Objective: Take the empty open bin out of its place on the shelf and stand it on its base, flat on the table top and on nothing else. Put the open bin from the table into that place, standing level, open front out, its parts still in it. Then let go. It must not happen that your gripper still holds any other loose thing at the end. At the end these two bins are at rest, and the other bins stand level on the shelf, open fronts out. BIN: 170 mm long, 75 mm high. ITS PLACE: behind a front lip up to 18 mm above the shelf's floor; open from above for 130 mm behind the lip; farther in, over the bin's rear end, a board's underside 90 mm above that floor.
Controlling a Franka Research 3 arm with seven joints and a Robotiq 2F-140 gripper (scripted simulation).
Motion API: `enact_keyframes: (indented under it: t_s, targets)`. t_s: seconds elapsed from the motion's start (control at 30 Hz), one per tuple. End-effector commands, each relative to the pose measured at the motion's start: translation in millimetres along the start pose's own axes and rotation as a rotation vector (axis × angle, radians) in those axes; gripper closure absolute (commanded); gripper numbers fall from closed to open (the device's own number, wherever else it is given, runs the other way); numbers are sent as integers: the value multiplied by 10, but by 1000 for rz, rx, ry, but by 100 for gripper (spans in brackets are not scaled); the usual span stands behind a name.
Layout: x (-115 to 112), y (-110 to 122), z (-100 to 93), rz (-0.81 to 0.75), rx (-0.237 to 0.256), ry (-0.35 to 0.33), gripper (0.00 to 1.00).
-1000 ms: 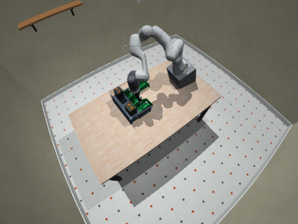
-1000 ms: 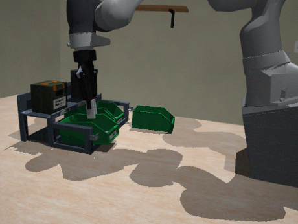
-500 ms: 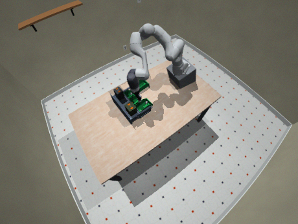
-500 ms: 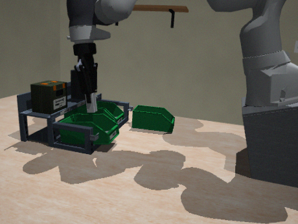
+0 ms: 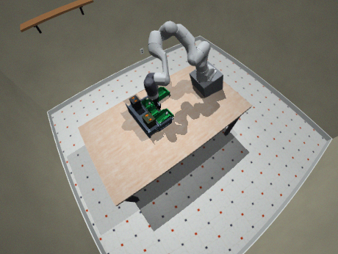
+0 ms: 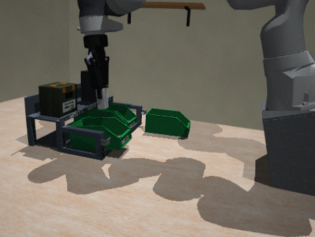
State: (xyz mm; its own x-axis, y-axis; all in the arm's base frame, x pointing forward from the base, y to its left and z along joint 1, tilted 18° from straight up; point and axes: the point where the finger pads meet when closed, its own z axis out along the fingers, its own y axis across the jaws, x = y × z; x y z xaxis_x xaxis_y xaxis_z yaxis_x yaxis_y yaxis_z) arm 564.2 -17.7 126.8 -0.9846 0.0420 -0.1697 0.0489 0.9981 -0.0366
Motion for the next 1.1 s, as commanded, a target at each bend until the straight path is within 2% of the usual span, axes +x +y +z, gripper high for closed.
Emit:
enact_keyframes:
  t_s: [0.0, 0.6, 1.07]
  targets:
    - [50, -12, -49, -11, 4, 11, 94]
    - [81, -11, -270, -11, 4, 11, 94]
    - [92, -11, -352, -11, 4, 11, 94]
